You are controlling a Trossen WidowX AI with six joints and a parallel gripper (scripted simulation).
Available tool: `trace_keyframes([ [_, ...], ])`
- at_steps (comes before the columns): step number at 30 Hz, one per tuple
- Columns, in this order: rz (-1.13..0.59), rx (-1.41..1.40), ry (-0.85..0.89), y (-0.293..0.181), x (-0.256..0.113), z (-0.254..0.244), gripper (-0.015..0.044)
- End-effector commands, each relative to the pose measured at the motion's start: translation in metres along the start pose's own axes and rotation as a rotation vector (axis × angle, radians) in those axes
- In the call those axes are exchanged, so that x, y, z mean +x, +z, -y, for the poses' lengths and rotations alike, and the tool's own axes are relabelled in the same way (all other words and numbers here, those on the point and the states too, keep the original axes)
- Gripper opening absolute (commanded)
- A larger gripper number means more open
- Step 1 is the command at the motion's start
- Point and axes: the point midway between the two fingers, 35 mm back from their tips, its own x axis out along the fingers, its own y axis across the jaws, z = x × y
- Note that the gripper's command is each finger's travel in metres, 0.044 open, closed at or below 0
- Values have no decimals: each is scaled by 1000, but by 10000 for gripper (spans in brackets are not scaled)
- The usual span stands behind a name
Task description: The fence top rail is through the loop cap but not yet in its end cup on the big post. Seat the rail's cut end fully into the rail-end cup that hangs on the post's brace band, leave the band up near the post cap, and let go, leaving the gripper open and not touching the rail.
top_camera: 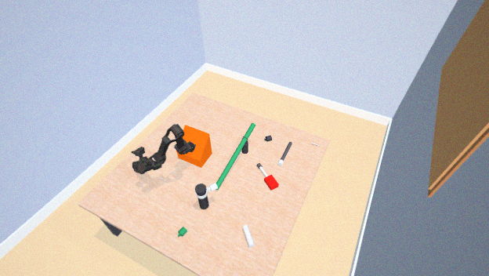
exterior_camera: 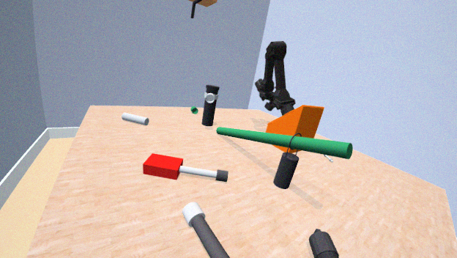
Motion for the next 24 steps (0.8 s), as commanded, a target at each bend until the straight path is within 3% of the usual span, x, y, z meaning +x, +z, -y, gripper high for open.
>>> trace_keyframes([
  [1,4,4,6,1,-1,-1,426],
  [13,177,251,466,85,-85,-85,440],
  [24,220,449,922,140,-204,-127,440],
])
